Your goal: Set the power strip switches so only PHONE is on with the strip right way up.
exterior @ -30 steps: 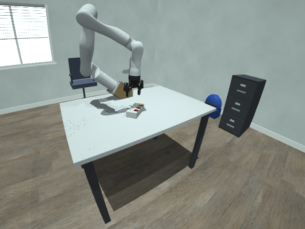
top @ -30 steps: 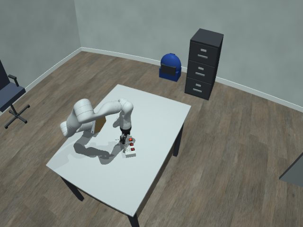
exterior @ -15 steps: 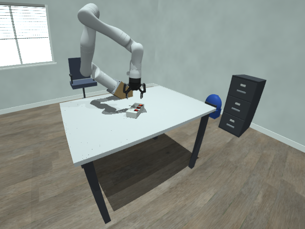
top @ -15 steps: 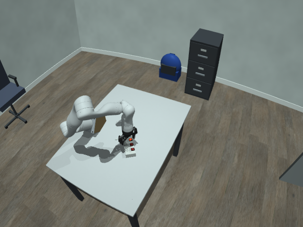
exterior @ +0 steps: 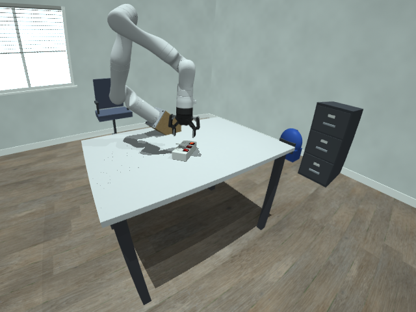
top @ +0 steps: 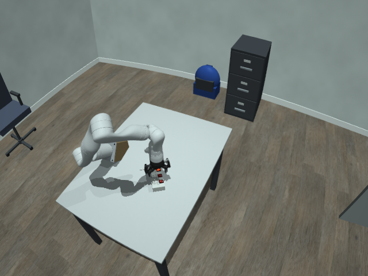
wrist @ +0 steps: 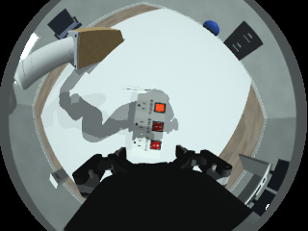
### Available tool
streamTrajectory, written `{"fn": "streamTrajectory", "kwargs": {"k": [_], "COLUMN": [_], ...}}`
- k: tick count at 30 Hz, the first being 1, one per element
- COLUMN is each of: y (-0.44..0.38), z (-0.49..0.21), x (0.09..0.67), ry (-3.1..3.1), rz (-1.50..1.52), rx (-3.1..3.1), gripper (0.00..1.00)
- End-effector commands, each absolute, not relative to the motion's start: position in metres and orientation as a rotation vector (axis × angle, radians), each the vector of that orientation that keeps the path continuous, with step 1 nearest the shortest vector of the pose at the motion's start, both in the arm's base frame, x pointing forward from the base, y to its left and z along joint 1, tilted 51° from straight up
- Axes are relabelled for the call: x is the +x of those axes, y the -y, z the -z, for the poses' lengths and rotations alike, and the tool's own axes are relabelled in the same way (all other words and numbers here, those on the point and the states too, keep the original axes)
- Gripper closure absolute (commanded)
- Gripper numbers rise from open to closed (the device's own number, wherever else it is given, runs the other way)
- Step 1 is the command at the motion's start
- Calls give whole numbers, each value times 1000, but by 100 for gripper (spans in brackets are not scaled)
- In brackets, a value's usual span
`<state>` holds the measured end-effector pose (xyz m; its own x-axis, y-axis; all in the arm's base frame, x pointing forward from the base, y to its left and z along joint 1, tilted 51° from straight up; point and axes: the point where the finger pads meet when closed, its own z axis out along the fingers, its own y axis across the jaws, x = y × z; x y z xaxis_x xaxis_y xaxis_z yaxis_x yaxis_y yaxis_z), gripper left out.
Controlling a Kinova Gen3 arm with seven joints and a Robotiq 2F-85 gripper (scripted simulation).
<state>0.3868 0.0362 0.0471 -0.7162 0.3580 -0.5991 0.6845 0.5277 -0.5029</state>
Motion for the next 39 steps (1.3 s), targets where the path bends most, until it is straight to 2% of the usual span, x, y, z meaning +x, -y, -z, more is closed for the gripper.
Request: {"fn": "streamTrajectory", "kwargs": {"k": [1, 21, 22, 39], "y": [-40, -38, -38, -38], "z": [-44, -46, -46, -46], "x": [390, 395, 395, 395], "ry": [-2317, -2247, -2247, -2247], "rz": [1006, 959, 959, 959], "rx": [897, 996, 996, 996], "gripper": [0, 0, 100, 100]}}
